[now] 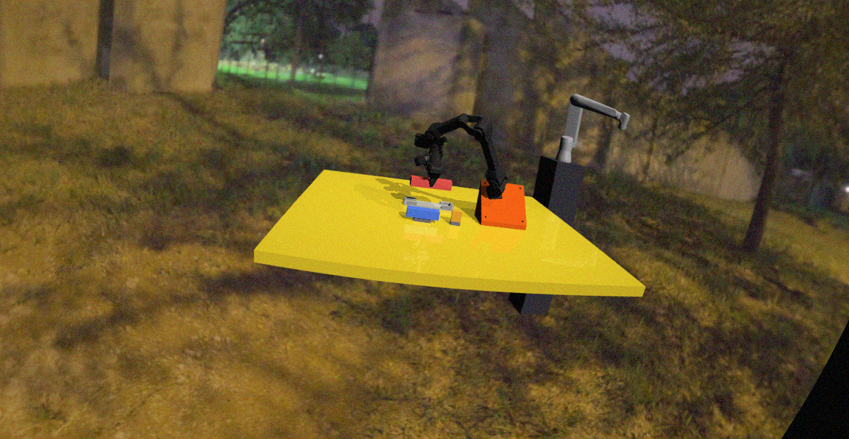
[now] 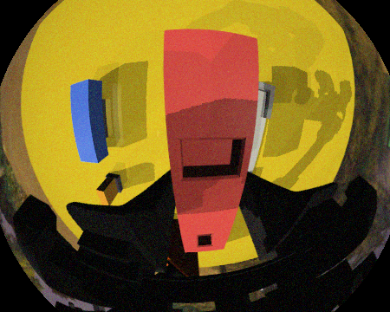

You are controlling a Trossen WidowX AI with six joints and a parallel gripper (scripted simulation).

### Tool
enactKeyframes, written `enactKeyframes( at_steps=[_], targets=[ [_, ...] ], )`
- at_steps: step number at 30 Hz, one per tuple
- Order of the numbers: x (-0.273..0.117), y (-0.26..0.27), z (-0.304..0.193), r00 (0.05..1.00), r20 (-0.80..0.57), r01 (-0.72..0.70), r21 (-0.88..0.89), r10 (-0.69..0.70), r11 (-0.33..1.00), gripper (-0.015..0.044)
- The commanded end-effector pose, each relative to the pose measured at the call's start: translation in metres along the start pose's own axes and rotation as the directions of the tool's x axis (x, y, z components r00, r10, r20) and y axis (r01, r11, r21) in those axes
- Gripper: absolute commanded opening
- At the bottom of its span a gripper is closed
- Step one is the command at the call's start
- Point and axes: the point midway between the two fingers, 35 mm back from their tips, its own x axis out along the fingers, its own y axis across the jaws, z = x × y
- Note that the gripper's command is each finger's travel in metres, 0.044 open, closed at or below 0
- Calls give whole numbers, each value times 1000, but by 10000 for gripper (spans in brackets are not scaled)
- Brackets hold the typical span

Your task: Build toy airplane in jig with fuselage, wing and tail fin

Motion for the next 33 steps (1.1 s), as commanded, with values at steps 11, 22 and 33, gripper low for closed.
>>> enactKeyframes(
  at_steps=[11,22,33],
  targets=[
    [21,-43,-7,1000,3,5,8,-6,1000,0],
    [40,-72,-16,1000,3,5,13,-6,1000,0],
    [41,-74,-16,1000,3,5,14,-5,1000,195]
  ],
)
